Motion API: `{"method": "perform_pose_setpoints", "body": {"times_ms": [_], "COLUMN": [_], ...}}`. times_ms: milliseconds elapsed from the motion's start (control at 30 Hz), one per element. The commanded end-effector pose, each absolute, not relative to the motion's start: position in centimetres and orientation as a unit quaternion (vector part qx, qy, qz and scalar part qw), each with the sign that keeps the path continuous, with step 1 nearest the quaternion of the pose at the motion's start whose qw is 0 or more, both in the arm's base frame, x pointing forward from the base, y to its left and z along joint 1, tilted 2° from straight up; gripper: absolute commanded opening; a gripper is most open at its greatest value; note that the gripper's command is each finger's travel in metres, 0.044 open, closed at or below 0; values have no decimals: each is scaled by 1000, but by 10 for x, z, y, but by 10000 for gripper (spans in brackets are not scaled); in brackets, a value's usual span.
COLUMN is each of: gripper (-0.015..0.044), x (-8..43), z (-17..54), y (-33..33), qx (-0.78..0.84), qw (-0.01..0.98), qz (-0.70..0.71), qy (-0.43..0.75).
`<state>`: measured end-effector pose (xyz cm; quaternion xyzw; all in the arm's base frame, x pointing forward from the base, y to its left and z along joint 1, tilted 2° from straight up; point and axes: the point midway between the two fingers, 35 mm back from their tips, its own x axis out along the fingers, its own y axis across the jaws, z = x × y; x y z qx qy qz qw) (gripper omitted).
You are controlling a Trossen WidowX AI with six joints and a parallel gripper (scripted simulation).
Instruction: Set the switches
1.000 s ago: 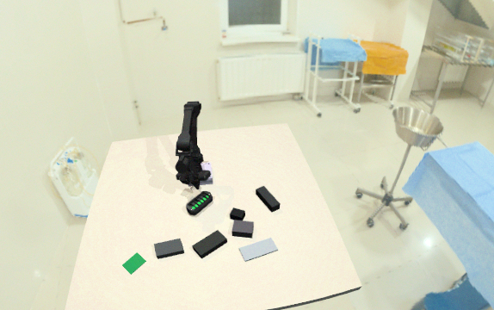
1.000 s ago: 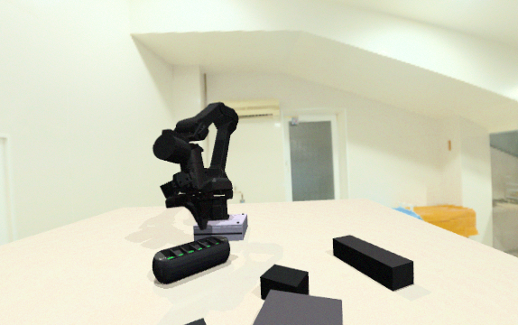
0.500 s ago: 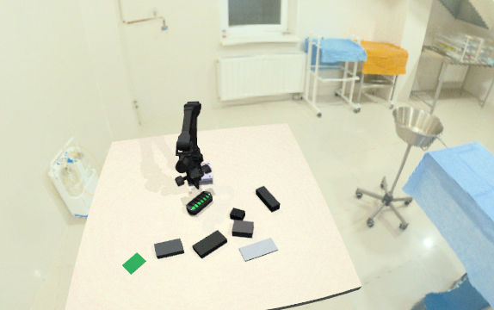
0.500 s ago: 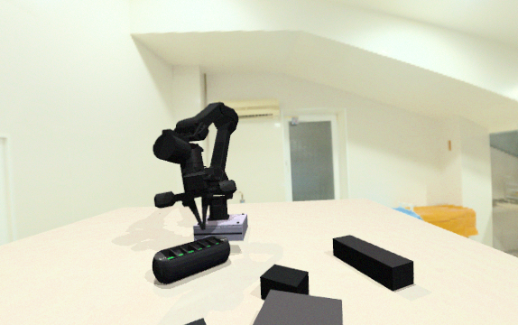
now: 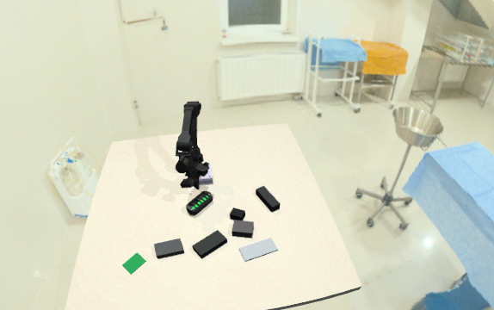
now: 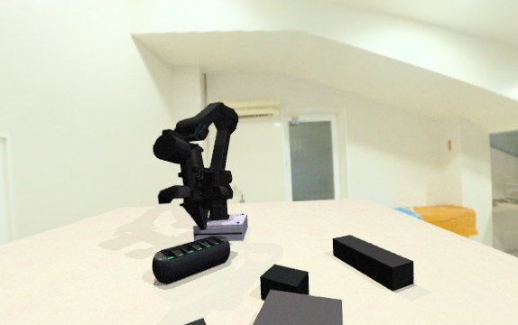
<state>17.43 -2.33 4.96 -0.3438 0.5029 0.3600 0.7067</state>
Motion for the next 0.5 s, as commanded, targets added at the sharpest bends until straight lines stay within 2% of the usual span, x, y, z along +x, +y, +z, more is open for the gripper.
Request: {"method": "perform_pose_setpoints", "body": {"times_ms": [0,100,467], "gripper": [0,0,0], "x": [171,171,171], "z": [47,47,47], "y": [-22,-22,-22], "qx": [-563,-591,-591], "qw": [541,510,510], "qz": [518,536,536], "qy": [350,321,321]}}
